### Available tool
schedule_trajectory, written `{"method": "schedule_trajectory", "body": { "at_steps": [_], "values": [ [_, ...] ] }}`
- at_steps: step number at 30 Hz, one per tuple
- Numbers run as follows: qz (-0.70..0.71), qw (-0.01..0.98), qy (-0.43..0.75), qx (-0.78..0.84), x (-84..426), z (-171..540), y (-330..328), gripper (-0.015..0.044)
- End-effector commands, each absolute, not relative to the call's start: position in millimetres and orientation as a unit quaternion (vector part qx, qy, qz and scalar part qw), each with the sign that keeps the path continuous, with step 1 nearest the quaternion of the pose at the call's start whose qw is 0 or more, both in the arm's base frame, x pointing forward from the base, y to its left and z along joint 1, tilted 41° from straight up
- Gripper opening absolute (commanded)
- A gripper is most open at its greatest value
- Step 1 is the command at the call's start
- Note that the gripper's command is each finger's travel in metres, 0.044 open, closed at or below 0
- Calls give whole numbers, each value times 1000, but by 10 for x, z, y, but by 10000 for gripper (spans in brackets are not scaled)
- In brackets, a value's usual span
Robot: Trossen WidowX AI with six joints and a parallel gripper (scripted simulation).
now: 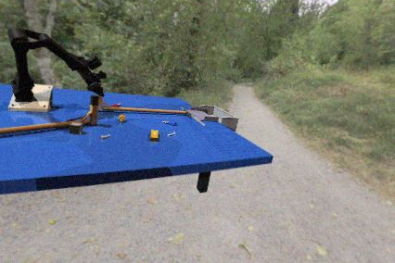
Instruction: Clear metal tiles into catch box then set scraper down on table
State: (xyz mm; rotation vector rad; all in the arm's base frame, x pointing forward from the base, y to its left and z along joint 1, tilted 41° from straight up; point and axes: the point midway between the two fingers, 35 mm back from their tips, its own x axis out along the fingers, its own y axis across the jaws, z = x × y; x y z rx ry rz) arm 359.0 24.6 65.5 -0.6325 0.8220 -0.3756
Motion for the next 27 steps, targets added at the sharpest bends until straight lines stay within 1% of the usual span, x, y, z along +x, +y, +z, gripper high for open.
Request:
{"method": "schedule_trajectory", "body": {
  "at_steps": [1,27],
  "values": [
    [-180,854,385,-299,3528,668,253,0],
    [-178,852,390,-301,3523,644,237,0]
  ]
}}
